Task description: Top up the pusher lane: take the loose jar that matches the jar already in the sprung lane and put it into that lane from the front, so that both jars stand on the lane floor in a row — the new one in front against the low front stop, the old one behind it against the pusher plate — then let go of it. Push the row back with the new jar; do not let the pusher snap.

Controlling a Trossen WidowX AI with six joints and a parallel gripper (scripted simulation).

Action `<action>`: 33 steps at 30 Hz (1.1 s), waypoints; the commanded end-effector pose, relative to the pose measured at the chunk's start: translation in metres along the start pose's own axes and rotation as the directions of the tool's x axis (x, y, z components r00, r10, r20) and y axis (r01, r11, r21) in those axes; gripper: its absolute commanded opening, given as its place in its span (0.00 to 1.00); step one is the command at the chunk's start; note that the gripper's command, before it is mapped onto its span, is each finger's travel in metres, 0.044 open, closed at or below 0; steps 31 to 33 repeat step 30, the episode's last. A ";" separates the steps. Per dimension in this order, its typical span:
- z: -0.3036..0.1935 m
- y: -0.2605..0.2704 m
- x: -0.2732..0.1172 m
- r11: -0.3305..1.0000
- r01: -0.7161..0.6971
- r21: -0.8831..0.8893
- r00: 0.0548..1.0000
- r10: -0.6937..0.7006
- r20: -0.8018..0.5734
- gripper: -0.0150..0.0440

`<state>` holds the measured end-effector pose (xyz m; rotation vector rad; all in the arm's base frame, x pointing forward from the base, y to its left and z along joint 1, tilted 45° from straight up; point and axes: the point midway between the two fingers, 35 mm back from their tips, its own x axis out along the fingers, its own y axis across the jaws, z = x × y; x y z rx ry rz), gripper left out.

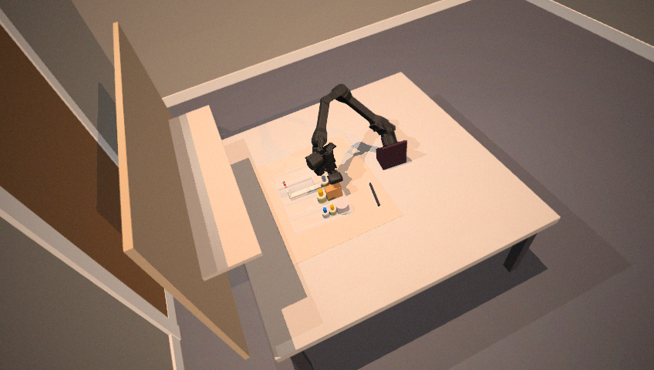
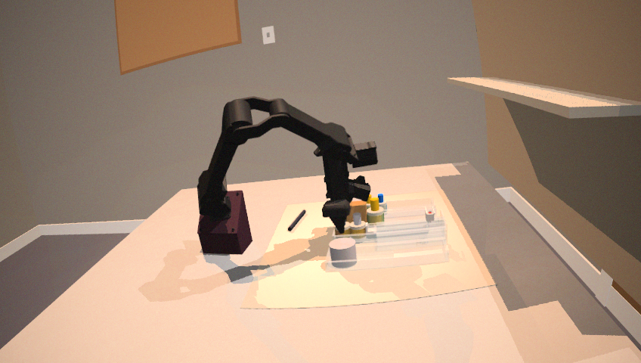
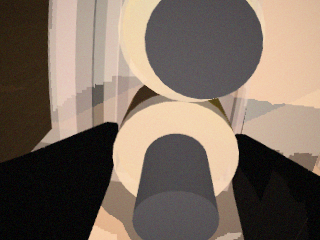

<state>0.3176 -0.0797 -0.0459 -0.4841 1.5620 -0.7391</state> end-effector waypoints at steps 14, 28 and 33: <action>0.000 0.001 -0.020 1.000 0.001 0.004 1.000 -0.001 0.000 0.75; -0.041 0.003 -0.022 1.000 0.000 0.002 1.000 0.000 -0.002 0.75; -0.048 0.003 -0.022 1.000 0.000 0.002 1.000 0.000 -0.002 0.75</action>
